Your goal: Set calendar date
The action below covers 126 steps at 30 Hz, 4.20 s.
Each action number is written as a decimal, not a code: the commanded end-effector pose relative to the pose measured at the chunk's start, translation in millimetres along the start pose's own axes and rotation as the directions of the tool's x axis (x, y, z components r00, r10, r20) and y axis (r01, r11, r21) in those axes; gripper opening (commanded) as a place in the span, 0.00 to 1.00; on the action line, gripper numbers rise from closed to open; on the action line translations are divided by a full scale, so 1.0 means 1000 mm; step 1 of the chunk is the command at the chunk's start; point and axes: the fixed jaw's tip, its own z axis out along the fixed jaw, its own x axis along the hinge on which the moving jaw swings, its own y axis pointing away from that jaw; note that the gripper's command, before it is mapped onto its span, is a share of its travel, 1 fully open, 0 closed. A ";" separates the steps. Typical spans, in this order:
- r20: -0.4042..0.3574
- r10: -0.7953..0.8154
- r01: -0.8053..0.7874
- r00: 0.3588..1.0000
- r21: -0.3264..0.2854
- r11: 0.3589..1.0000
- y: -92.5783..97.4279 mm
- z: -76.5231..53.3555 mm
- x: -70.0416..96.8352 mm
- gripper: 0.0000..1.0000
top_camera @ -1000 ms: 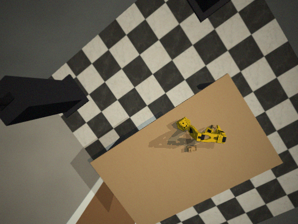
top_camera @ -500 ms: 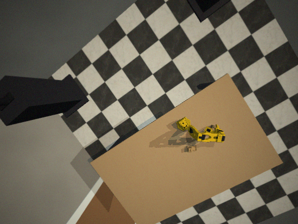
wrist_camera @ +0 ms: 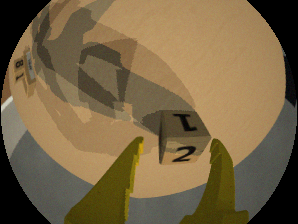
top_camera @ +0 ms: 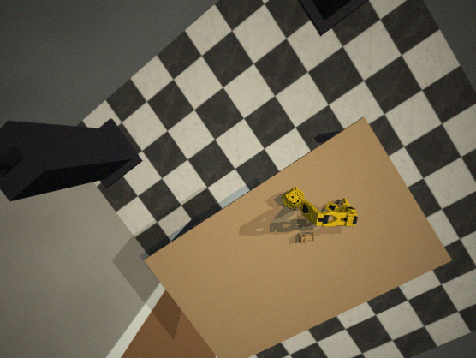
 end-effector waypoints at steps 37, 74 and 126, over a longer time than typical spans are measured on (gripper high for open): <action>-0.026 -0.002 0.002 1.000 0.008 1.000 -0.007 -0.001 0.004 0.22; -0.026 -0.002 0.002 1.000 0.009 1.000 -0.011 -0.001 0.004 0.00; -0.026 -0.002 0.002 1.000 0.008 1.000 -0.007 -0.051 0.003 0.00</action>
